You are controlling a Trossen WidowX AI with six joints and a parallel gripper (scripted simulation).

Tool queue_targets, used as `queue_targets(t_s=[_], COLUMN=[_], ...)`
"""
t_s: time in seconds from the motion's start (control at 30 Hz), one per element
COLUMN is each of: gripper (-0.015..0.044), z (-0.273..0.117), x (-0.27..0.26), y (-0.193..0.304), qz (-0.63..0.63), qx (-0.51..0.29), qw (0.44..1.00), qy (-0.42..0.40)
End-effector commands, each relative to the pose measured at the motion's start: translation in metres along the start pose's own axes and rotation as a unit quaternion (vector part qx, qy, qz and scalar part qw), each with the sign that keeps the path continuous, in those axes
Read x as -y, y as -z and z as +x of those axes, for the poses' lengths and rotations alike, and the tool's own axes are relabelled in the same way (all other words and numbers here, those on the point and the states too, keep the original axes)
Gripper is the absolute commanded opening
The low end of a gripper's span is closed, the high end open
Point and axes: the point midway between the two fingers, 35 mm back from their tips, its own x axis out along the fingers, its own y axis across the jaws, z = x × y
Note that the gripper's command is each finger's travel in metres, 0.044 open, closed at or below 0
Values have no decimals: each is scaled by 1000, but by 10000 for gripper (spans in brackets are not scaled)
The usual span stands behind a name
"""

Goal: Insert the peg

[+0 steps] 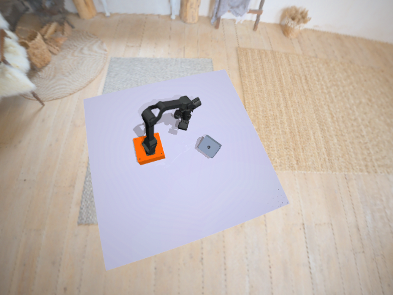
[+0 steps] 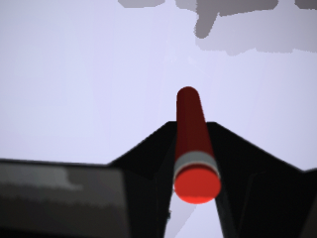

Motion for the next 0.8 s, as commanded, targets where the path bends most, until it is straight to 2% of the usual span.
queue_targets(t_s=[0.0, 0.77], gripper=[0, 0], z=[-4, -6], x=[-1, -14], y=[1, 23], qz=[4, 96], qx=[2, 20], qw=[1000, 995], qy=[2, 28])
